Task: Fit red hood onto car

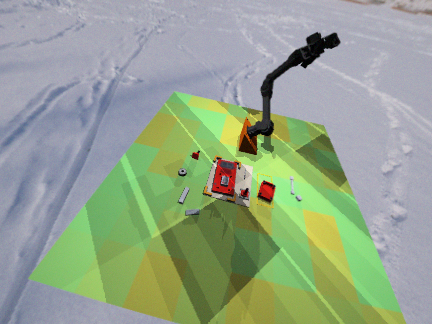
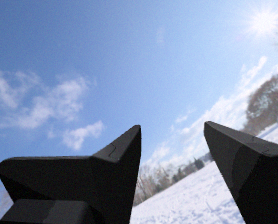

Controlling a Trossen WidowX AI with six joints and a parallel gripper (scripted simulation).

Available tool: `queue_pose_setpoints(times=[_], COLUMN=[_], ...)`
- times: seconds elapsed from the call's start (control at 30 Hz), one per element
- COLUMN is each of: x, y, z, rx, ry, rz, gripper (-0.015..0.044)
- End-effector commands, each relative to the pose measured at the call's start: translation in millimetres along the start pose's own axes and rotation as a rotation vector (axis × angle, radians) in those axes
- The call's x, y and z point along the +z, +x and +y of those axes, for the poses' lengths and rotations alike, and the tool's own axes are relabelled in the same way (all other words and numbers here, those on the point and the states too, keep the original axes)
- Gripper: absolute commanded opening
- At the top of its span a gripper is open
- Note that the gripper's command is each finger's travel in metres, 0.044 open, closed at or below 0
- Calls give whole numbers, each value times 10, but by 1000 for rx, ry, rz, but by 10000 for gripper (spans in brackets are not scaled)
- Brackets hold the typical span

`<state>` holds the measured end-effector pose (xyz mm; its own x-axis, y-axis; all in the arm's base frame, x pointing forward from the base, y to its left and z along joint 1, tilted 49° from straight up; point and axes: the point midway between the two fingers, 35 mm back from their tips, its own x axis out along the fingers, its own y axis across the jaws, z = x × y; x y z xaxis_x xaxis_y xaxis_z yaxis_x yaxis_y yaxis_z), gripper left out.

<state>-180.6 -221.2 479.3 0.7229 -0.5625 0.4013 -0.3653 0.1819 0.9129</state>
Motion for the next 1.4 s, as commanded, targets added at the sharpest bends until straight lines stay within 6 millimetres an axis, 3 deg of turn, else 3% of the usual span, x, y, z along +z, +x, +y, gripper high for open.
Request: queue_pose_setpoints(times=[0.0, 0.03, 0.1, 0.37, 0.5, 0.67, 0.87, 1.07, 1.23, 1.37], x=[0, 0, -95, -1279, -1887, -2630, -3482, -4199, -4661, -4911], y=[0, 0, 54, 631, 875, 1123, 1313, 1352, 1255, 1089], z=[0, 0, 30, 161, 71, -189, -709, -1419, -2132, -2732], rx=[0, 0, -1, -25, -45, -75, -128, -197, -271, -339], ry=[0, 0, -13, -159, -236, -326, -410, -479, -528, -559], rz=[0, 0, 14, 183, 259, 358, 498, 645, 771, 872], gripper=[193, 167, 220, 430, 440, 440, 440, 440, 440, 440])
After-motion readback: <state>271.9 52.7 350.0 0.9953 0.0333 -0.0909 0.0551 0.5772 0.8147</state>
